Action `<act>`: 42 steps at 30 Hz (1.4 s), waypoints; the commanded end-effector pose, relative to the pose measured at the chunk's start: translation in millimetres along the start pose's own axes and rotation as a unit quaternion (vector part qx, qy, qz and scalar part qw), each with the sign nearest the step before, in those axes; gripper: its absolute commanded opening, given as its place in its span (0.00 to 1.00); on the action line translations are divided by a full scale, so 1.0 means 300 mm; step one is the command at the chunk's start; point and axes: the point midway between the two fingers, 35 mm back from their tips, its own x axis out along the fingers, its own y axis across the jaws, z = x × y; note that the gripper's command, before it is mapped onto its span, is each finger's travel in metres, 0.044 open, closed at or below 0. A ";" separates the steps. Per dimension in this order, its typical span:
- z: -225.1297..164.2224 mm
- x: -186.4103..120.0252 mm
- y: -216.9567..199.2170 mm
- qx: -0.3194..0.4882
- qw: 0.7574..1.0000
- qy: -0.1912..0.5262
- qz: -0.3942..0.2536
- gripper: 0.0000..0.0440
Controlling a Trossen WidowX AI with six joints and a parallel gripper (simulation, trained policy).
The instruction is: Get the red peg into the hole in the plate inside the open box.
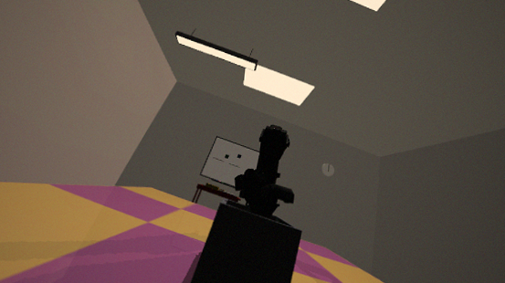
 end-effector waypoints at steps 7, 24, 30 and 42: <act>0.008 0.072 0.004 -0.024 1.000 0.002 -0.013 0.01; 0.024 0.080 -0.016 -0.045 0.997 0.018 -0.058 0.31; 0.054 0.058 -0.004 -0.055 0.996 0.015 -0.065 0.28; 0.105 -0.004 0.056 -0.060 0.997 0.025 -0.040 0.25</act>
